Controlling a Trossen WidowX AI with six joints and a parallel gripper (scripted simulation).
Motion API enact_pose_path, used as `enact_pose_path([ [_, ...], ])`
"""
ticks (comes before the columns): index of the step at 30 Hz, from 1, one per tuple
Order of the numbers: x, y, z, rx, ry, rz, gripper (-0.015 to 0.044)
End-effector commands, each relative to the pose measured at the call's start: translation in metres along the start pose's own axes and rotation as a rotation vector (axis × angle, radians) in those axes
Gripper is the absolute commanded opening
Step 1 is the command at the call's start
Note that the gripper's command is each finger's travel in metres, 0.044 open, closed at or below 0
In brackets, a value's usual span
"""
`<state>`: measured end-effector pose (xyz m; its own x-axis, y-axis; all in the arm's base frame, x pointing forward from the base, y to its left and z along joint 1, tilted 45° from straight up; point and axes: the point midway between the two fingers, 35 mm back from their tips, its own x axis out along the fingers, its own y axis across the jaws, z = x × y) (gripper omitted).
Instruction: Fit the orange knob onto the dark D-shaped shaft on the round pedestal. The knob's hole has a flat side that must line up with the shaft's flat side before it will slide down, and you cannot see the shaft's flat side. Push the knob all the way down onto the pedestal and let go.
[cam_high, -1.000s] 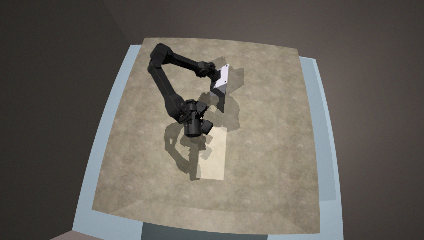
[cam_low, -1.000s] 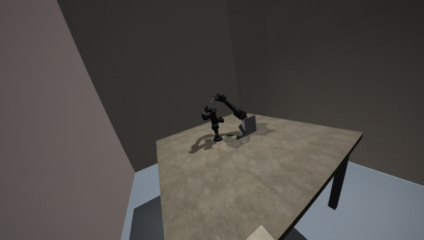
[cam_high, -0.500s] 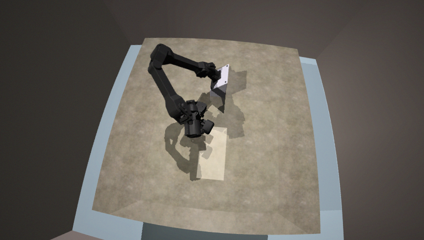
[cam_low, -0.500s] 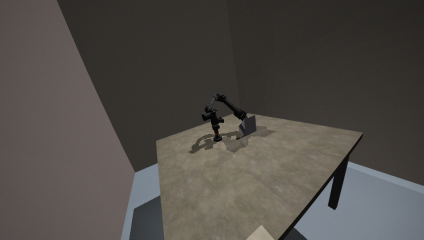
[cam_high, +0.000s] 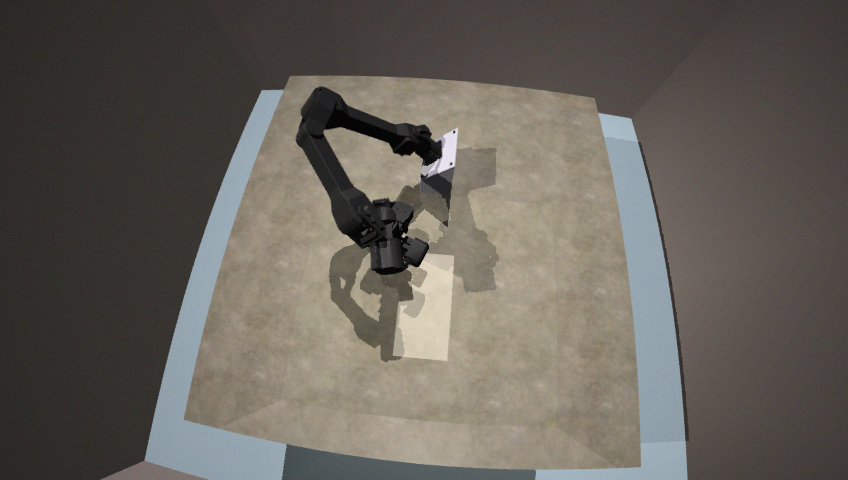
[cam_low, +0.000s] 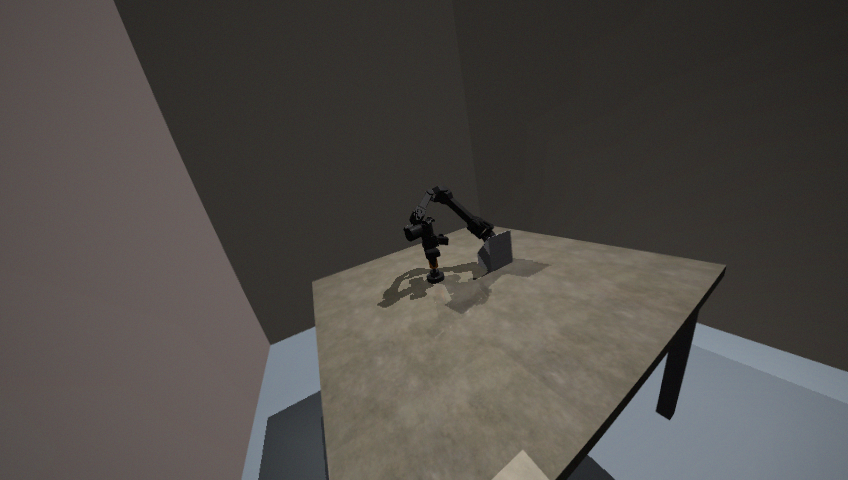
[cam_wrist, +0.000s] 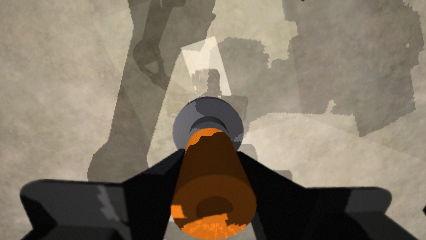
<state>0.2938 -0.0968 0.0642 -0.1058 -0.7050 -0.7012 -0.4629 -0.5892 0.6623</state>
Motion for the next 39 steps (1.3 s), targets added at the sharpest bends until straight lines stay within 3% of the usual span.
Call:
enact_pose_path([
  [1,-0.0024,0.0009,-0.0028,0.007,0.006,-0.007,0.0000],
  [39,0.0005,-0.0013,0.0000,0.007,0.006,-0.007,0.0000],
])
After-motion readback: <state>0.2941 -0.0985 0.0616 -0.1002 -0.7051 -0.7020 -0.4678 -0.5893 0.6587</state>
